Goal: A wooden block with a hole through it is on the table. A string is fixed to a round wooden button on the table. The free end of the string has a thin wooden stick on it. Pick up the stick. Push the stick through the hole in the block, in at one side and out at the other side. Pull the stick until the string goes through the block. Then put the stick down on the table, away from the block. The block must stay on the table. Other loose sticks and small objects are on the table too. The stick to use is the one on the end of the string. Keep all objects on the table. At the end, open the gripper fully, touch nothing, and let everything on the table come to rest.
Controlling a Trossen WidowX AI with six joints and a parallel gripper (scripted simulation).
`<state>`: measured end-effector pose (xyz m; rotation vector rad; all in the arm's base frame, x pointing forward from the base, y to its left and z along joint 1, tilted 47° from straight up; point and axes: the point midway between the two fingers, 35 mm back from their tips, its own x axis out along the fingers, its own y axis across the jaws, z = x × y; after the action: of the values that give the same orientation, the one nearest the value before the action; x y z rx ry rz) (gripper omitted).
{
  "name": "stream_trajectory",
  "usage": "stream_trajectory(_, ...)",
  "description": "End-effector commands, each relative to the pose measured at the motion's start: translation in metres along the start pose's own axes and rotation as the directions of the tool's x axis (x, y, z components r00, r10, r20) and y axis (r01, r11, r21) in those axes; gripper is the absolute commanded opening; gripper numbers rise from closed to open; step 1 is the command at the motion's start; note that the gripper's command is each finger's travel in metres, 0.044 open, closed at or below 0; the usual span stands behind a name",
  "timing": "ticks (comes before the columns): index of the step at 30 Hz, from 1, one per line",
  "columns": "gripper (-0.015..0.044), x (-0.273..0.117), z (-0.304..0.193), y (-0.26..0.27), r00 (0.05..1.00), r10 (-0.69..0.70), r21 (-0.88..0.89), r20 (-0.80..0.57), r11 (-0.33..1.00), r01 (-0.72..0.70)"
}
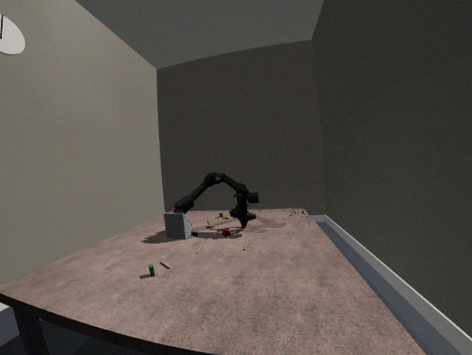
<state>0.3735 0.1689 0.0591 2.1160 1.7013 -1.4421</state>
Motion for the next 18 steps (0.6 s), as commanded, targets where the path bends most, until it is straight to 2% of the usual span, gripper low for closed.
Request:
stream_trajectory(1, 0.0000, -0.002, 0.004, 0.000, 1.000, -0.001, -0.003, -0.007, 1.000, 0.001)
stream_trajectory(18, 0.0000, -0.001, 0.026, -0.001, 1.000, -0.001, -0.002, -0.006, 1.000, 0.001)
